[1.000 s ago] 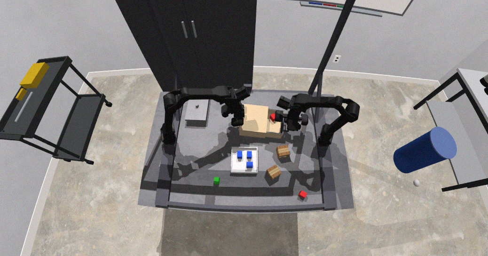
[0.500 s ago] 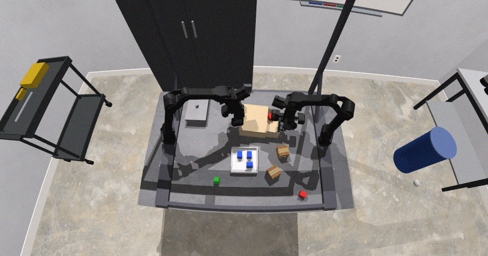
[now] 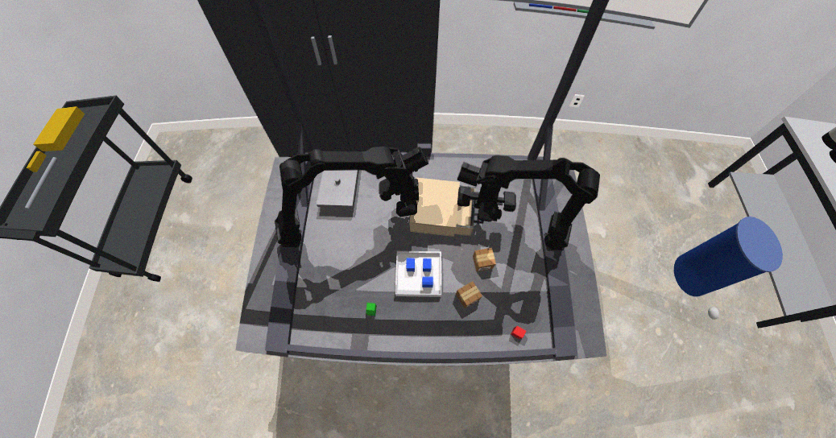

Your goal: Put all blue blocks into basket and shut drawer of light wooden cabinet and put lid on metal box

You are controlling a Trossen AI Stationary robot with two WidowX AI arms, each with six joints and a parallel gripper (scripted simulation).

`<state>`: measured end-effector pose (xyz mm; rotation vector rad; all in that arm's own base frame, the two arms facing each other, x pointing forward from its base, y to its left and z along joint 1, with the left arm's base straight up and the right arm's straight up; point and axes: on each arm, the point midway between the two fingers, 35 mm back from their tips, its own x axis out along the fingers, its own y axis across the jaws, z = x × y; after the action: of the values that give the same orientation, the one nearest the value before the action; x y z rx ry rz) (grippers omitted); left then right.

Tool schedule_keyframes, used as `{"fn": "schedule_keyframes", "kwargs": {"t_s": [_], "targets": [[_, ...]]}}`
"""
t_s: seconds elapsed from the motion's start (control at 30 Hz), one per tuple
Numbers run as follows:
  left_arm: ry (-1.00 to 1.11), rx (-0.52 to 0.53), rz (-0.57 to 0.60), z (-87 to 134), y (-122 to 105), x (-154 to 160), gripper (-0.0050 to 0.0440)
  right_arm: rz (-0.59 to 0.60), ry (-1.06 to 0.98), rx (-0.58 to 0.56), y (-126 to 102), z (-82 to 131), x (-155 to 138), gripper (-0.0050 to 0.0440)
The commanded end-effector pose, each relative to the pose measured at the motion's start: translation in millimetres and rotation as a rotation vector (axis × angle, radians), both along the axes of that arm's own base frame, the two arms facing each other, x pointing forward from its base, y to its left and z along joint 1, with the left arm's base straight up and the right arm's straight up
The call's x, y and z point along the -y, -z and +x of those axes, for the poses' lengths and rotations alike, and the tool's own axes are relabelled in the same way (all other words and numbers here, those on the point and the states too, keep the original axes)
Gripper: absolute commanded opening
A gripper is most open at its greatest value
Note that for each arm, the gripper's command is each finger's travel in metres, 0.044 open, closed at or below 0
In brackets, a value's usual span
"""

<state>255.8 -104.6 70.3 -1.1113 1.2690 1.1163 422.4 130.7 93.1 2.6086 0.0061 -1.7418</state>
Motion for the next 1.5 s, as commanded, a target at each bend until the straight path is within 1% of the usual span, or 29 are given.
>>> {"fn": "schedule_keyframes", "kwargs": {"t_s": [0.0,0.13,0.17,0.23,0.27,0.33,0.7,0.73,0.8,0.83,0.9,1.27,1.3,1.37,1.4,1.47], "targets": [[0.000,0.025,-0.011,15,-8,2,-0.0050,-0.032,-0.002,-0.121,45,-13,5,-0.0050],[0.000,0.023,-0.010,21,-8,3,-0.0050,-0.032,-0.002,-0.121,45,-13,5,-0.0050],[0.000,0.023,-0.009,17,-8,2,-0.0050,-0.032,-0.002,-0.121,45,-13,5,-0.0050],[0.000,0.023,-0.009,17,-8,2,-0.0050,-0.032,-0.002,-0.121,45,-13,5,-0.0050],[0.000,0.022,-0.011,24,-9,4,-0.0050,-0.032,-0.002,-0.121,45,-13,5,-0.0050],[0.000,0.025,-0.012,29,-9,4,-0.0050,-0.032,-0.002,-0.121,46,-13,5,-0.0050],[0.000,0.021,-0.011,46,-10,6,-0.0050,-0.032,-0.002,-0.120,45,-13,5,-0.0050],[0.000,0.022,-0.011,42,-10,5,-0.0050,-0.032,-0.002,-0.120,45,-13,5,-0.0050],[0.000,0.022,-0.011,42,-10,5,-0.0050,-0.032,-0.002,-0.120,45,-13,5,-0.0050],[0.001,0.021,-0.011,49,-10,7,-0.0050,-0.032,-0.002,-0.120,45,-13,5,-0.0050],[0.000,0.025,-0.012,54,-10,7,-0.0050,-0.032,-0.001,-0.120,46,-13,5,-0.0050],[0.000,0.022,-0.011,71,-11,9,-0.0050,-0.032,-0.001,-0.119,46,-13,5,-0.0050],[-0.004,0.023,-0.010,63,-11,8,0.0087,0.025,0.002,0.081,-26,14,-1,-0.0050],[-0.004,0.023,-0.010,63,-11,8,0.0087,0.025,0.002,0.081,-26,14,-1,-0.0050],[-0.004,0.035,-0.012,64,-14,8,0.0087,0.016,0.002,0.053,-14,14,-1,-0.0050],[-0.004,0.035,-0.012,64,-14,8,0.0087,0.015,0.001,0.049,-12,14,-2,-0.0050]]}}
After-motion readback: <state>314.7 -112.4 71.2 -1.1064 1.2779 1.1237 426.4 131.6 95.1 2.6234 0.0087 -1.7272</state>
